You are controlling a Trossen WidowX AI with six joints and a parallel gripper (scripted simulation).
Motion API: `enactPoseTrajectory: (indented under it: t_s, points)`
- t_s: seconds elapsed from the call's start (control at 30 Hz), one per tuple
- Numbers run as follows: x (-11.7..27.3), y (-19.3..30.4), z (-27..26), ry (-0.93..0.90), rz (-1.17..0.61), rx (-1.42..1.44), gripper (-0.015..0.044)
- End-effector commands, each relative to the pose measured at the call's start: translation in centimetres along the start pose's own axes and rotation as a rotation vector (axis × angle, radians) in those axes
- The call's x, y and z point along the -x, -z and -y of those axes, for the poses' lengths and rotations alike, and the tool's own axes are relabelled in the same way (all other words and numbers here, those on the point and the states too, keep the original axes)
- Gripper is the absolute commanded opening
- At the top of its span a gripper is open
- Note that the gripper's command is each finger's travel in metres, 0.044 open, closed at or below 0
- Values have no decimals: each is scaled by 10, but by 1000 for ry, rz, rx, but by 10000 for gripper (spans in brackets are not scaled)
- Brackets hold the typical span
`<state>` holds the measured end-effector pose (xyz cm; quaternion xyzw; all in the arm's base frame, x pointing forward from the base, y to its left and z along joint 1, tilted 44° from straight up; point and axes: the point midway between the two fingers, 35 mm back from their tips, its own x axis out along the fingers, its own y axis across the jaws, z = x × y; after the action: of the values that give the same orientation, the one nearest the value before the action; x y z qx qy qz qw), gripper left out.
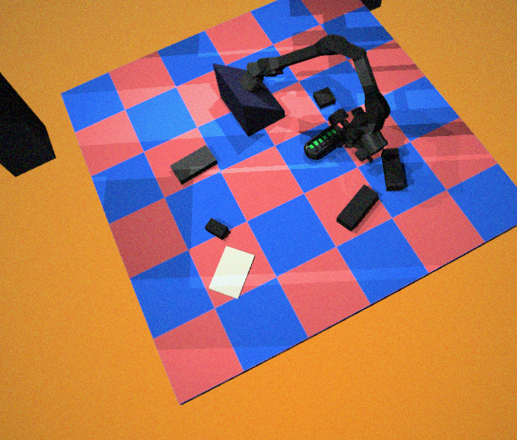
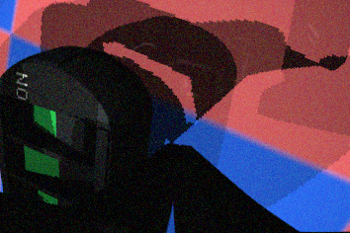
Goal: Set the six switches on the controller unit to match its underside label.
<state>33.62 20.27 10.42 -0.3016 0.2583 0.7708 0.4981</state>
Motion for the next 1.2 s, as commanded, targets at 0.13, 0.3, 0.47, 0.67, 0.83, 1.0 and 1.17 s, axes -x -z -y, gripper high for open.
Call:
enactPoseTrajectory:
  t_s: [0.13, 0.3, 0.47, 0.67, 0.83, 1.0, 1.17]
  points:
    - [-13, 1, 3, -4, 5, -12, 0]
    - [-21, 1, 5, -4, 6, -12, 0]
    - [-29, 1, 8, -4, 7, -12, 0]
    - [-31, 1, 8, -4, 7, -12, 0]
    - [-32, 0, 6, -5, 7, -12, 0]
    - [-32, 0, 4, -5, 7, -12, 0]
    - [-33, 0, 3, -5, 7, -12, 0]
